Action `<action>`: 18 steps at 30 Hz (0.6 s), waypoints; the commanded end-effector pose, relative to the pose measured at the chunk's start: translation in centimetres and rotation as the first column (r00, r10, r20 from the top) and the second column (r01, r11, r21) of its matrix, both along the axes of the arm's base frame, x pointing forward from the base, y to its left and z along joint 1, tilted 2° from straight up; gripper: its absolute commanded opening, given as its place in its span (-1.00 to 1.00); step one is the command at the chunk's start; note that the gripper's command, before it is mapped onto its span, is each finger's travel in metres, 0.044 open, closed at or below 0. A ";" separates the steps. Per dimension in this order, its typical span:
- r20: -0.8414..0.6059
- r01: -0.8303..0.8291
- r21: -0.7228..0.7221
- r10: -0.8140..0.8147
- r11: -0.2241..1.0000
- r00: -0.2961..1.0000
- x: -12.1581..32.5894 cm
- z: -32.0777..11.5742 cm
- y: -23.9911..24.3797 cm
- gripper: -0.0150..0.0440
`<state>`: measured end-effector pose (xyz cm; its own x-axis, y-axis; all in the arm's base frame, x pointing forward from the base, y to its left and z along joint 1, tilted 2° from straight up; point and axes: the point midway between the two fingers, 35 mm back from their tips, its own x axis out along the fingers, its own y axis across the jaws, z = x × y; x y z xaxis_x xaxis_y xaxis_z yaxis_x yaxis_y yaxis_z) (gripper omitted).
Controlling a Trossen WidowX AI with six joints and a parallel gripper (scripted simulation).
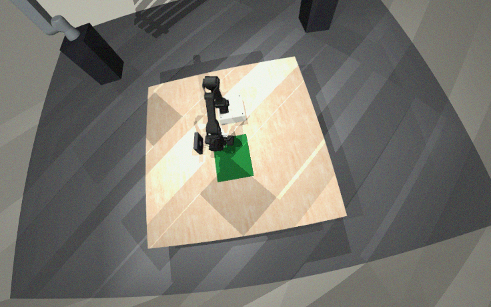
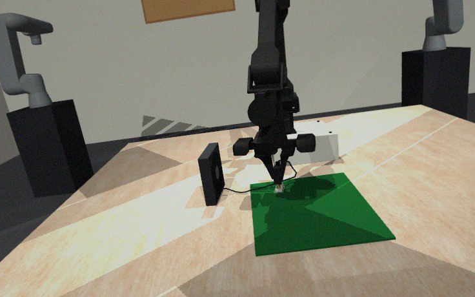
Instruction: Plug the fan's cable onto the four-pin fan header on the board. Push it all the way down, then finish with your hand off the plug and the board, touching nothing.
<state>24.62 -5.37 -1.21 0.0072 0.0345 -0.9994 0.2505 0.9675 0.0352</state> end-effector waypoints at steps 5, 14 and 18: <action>-0.001 -0.005 -0.004 0.005 1.000 1.000 0.0 -0.5 0.0 -0.49; -0.002 -0.005 -0.004 0.005 1.000 1.000 0.0 -1.1 0.0 -0.49; -0.002 -0.005 -0.004 0.005 1.000 1.000 0.0 -1.4 0.0 -0.49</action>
